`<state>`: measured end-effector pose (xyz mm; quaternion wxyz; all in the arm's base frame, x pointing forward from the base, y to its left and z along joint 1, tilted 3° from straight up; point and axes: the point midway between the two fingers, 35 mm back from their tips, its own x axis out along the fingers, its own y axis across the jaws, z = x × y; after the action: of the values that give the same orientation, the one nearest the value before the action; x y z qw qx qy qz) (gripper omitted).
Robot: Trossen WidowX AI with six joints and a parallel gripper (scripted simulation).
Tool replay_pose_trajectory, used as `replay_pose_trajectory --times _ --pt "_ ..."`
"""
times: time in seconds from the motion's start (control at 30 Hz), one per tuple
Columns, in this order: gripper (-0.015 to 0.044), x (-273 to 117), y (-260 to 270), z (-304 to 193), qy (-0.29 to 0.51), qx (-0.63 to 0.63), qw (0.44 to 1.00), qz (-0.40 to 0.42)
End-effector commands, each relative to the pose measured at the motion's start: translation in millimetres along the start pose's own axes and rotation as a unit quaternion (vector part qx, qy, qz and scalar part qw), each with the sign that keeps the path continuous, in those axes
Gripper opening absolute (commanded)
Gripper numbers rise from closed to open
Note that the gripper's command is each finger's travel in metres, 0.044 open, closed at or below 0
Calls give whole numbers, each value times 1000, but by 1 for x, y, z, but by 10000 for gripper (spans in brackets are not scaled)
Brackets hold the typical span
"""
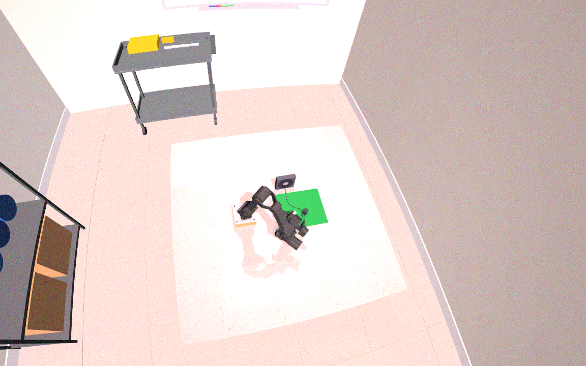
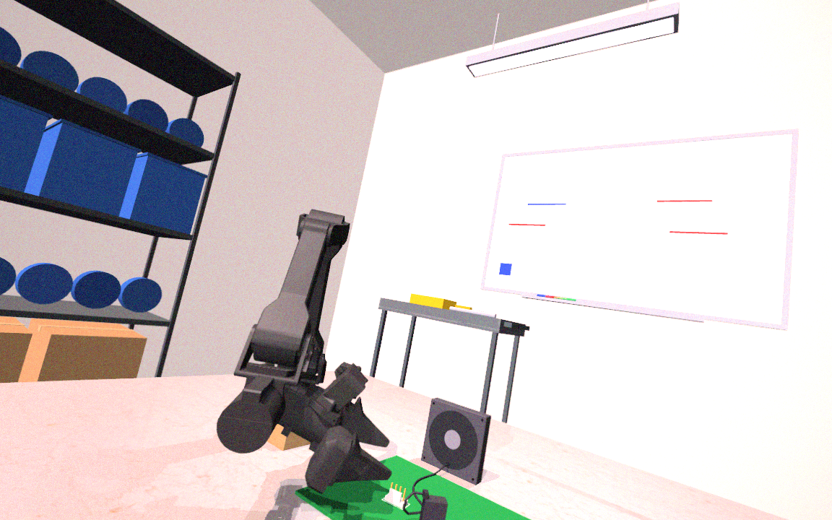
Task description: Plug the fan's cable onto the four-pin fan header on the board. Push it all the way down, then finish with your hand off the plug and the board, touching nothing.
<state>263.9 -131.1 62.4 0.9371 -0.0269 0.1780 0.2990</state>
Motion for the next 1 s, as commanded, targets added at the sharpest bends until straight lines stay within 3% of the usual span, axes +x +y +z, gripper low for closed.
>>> replay_pose_trajectory --times 0.0,0.47,0.97 --pt "440 5 -1 3 48 14 999 14" --pt "440 18 0 7 216 62 974 38" --pt "440 18 3 24 381 83 921 6"
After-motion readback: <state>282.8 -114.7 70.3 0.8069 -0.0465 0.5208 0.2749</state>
